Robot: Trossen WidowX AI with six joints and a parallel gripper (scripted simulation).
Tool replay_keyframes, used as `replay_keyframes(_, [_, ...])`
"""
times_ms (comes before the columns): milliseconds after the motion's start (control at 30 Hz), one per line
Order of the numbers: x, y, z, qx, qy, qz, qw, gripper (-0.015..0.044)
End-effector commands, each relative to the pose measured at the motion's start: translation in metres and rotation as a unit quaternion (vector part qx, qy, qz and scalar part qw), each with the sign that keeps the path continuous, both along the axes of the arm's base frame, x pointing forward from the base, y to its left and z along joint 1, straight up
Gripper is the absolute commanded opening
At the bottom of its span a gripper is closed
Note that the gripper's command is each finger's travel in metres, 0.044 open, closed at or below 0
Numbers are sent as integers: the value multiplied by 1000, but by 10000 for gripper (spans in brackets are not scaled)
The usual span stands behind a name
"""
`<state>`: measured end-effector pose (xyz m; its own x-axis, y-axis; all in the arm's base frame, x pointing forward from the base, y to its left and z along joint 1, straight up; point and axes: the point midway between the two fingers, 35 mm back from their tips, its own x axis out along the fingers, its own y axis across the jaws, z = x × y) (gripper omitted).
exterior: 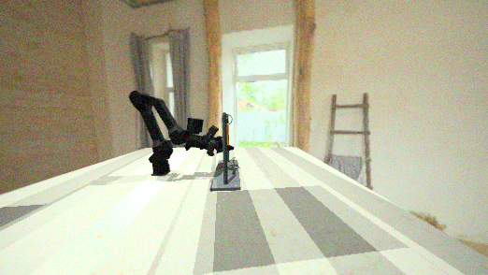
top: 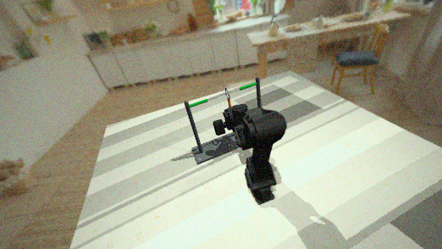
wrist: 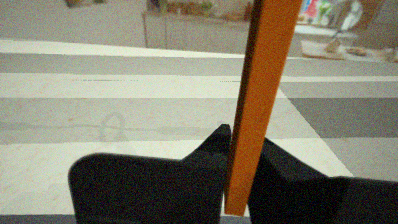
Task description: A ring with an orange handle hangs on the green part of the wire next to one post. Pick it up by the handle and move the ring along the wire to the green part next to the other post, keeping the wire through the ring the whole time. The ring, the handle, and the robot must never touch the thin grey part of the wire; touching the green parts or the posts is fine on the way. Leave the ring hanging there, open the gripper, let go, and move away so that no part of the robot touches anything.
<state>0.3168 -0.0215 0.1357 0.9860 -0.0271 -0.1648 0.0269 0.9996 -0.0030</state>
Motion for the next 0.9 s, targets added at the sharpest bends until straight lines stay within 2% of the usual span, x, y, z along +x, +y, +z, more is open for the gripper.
replay_keyframes(0, [0, 7, 0, 14, 0, 14, 1000, -150])
replay_keyframes(433, [-1, 28, 2, 46, 0, 63, 997, -150])
replay_keyframes(867, [-2, 37, 4, 29, -1, 96, 995, -150])
